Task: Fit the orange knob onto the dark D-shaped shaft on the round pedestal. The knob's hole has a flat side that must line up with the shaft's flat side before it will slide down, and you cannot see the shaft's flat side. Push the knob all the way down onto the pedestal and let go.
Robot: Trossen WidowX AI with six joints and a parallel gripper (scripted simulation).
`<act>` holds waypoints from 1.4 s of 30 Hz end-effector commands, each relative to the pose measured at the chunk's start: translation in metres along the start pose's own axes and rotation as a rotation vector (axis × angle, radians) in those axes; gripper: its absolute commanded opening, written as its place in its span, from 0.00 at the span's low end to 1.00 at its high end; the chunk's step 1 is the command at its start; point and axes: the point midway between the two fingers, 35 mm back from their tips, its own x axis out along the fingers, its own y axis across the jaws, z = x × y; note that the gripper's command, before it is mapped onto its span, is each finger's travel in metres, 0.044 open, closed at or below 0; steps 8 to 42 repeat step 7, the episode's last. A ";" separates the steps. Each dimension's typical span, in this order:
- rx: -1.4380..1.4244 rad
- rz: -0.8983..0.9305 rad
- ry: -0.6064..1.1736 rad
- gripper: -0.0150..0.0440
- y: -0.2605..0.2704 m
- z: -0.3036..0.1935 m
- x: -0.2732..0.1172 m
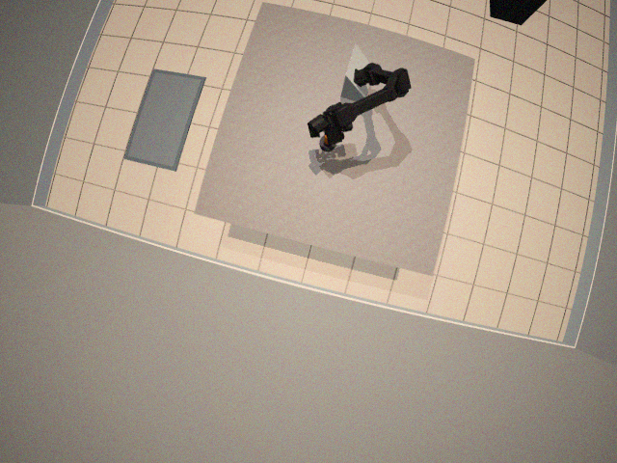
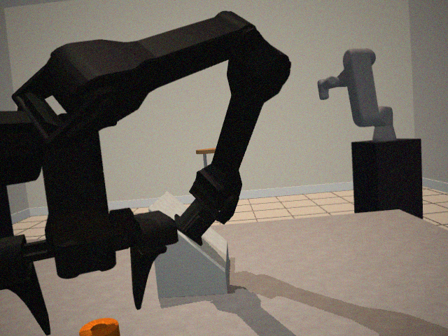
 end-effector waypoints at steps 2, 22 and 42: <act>-0.010 -0.007 0.000 1.00 0.001 0.000 -0.037; -0.010 -0.007 0.000 1.00 0.000 0.000 -0.037; -0.010 -0.007 0.000 1.00 0.000 0.000 -0.037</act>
